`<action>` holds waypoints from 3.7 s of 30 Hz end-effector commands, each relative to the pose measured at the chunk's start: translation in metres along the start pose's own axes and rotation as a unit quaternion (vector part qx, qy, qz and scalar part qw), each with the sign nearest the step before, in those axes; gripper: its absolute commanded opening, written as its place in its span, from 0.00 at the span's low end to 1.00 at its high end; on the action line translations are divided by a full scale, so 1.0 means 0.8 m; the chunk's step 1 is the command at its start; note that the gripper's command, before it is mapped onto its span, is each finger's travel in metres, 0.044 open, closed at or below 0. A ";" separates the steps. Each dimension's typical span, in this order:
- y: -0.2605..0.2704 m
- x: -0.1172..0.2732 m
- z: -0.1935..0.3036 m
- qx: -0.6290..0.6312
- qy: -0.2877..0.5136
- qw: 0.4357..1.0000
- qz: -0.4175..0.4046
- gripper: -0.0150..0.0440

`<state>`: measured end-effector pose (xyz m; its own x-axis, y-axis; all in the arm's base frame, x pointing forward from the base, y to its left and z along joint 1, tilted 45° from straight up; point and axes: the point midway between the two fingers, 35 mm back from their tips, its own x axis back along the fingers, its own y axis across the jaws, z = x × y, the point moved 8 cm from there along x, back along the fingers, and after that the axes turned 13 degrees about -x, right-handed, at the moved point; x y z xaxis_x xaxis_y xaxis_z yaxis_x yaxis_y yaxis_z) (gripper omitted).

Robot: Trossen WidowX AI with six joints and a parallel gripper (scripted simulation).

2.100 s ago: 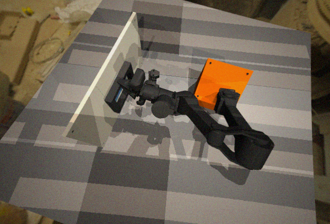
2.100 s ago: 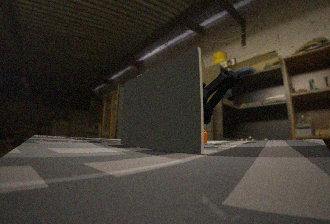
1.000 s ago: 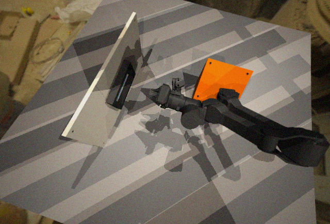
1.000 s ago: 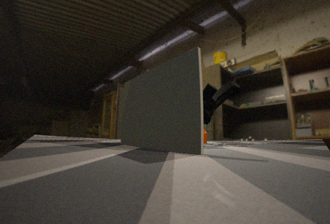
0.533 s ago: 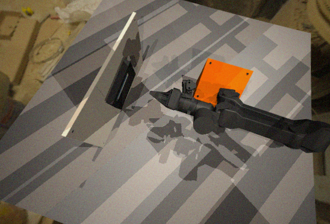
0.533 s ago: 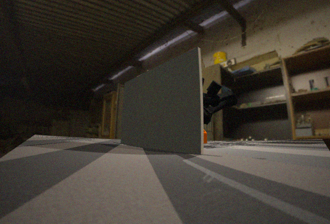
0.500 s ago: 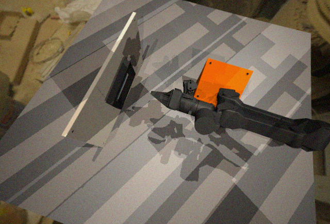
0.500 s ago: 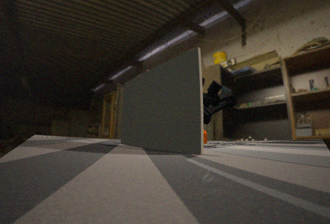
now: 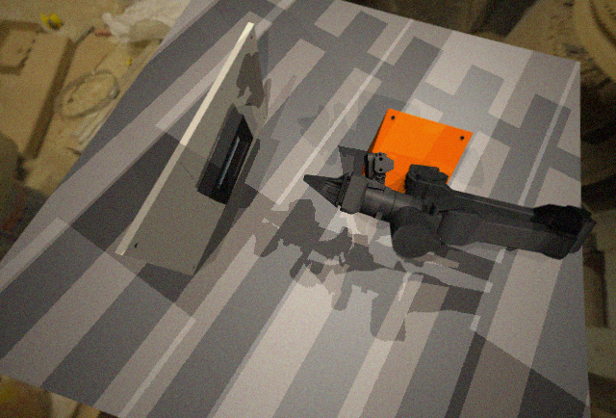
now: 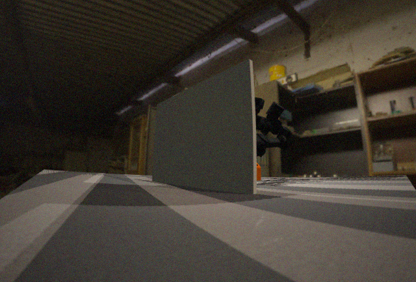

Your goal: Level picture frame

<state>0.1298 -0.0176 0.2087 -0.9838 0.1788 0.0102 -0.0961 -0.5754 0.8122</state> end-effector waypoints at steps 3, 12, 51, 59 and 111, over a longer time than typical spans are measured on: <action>0.003 0.004 0.001 0.003 0.004 1.000 -0.005 0.69; 0.003 0.004 0.001 0.003 0.004 1.000 -0.005 0.69; 0.003 0.004 0.001 0.003 0.004 1.000 -0.005 0.69; 0.003 0.004 0.001 0.003 0.004 1.000 -0.005 0.69; -0.040 -0.070 -0.006 -0.110 0.005 0.994 -0.005 0.69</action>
<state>0.1853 -0.0128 0.1815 -0.9840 0.1778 -0.0090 -0.1380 -0.7299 0.6694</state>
